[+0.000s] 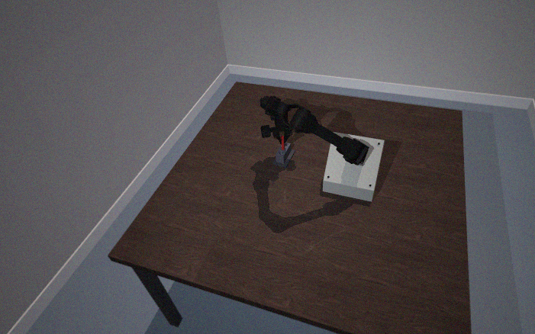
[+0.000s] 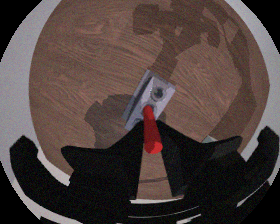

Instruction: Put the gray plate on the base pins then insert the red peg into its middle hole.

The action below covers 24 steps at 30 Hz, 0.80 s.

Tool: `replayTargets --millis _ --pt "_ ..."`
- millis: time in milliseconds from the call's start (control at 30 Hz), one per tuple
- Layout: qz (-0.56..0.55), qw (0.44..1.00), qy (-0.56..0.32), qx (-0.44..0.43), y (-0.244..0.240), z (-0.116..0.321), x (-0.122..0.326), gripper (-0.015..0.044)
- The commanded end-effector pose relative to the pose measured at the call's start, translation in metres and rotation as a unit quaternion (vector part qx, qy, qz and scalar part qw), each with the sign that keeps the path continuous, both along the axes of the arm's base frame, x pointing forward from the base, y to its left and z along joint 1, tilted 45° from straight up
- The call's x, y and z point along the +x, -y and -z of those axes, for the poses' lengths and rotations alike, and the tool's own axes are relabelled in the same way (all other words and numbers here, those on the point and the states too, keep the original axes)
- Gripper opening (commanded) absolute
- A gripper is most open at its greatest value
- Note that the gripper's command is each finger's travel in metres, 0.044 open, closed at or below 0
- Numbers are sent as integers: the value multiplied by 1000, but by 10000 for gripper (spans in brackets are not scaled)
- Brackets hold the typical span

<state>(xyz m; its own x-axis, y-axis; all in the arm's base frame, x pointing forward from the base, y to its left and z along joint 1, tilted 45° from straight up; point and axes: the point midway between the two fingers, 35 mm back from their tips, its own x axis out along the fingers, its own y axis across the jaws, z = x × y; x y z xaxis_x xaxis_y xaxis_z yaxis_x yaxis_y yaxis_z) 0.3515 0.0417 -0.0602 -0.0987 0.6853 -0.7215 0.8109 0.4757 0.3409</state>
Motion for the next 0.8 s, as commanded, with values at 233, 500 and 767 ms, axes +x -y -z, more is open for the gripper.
replayTargets --millis 233,500,767 --pt "0 1000 0 0 0 0 0 105" --pt "0 1000 0 0 0 0 0 150" --pt "1 1000 -3 2 2 -2 0 150"
